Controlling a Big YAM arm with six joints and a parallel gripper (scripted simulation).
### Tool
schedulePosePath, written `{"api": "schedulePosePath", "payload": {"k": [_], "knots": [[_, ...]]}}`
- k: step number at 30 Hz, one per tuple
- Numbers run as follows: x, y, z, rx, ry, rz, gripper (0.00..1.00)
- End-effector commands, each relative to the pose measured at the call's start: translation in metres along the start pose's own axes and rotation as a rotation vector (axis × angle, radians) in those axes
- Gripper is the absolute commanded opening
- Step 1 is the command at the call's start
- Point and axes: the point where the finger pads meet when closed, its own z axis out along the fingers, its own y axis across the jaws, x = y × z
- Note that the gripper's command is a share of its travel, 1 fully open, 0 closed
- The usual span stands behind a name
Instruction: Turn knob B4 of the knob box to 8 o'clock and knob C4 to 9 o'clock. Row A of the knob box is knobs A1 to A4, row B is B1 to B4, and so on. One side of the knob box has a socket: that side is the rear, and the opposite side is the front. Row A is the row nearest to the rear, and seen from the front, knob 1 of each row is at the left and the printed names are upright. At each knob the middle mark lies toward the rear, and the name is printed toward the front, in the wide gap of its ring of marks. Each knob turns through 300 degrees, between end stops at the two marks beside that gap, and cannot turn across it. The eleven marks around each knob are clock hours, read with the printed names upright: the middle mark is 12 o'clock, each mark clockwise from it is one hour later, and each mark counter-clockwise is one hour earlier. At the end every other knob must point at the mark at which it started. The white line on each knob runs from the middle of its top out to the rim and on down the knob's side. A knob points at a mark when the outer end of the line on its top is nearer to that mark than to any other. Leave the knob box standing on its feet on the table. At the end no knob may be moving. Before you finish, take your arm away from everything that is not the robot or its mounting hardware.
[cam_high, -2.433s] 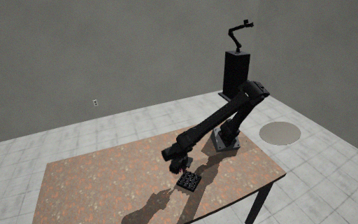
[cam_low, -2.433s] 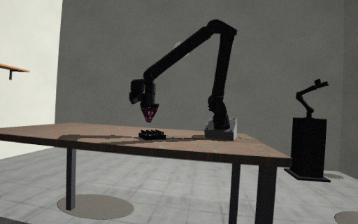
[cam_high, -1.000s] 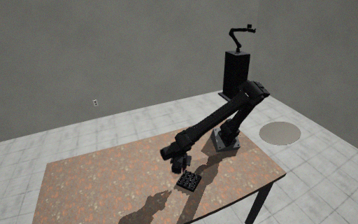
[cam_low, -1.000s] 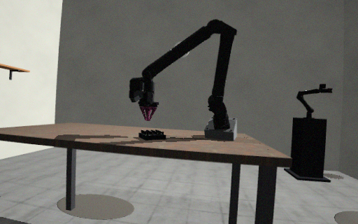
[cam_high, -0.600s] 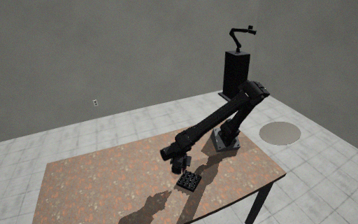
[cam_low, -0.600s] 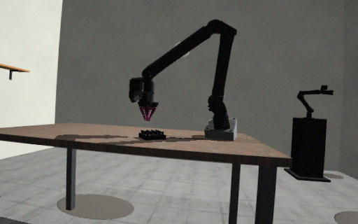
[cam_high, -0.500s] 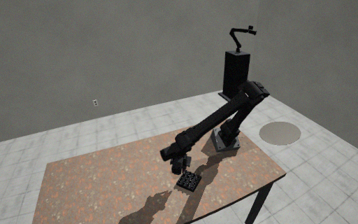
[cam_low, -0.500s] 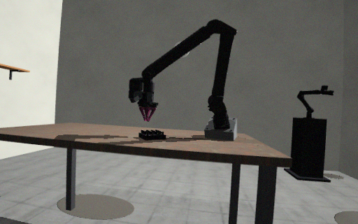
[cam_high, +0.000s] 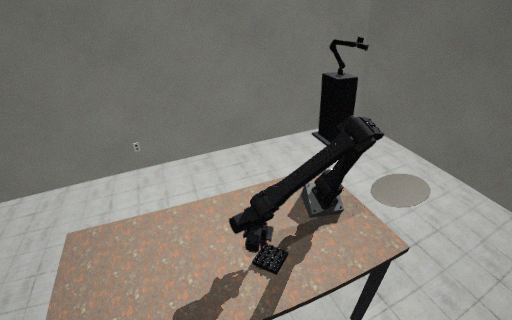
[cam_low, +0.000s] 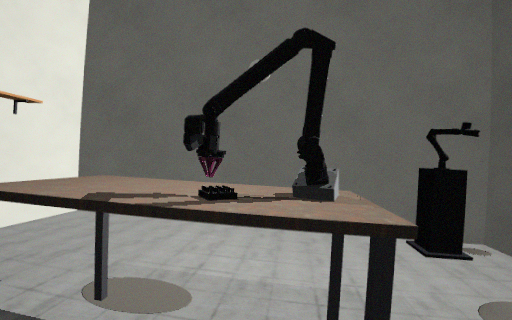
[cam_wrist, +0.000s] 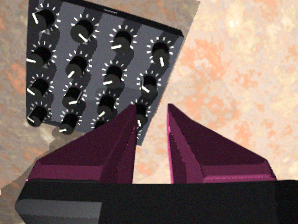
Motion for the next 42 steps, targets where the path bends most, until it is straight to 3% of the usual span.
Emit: {"api": "schedulePosePath", "payload": {"k": [1, 18, 42], "knots": [[0.0, 0.002, 0.011, -0.008, 0.005, 0.005, 0.19], [0.001, 0.002, 0.027, -0.009, 0.005, 0.004, 0.19], [0.003, 0.001, 0.029, -0.009, 0.007, 0.007, 0.19]]}}
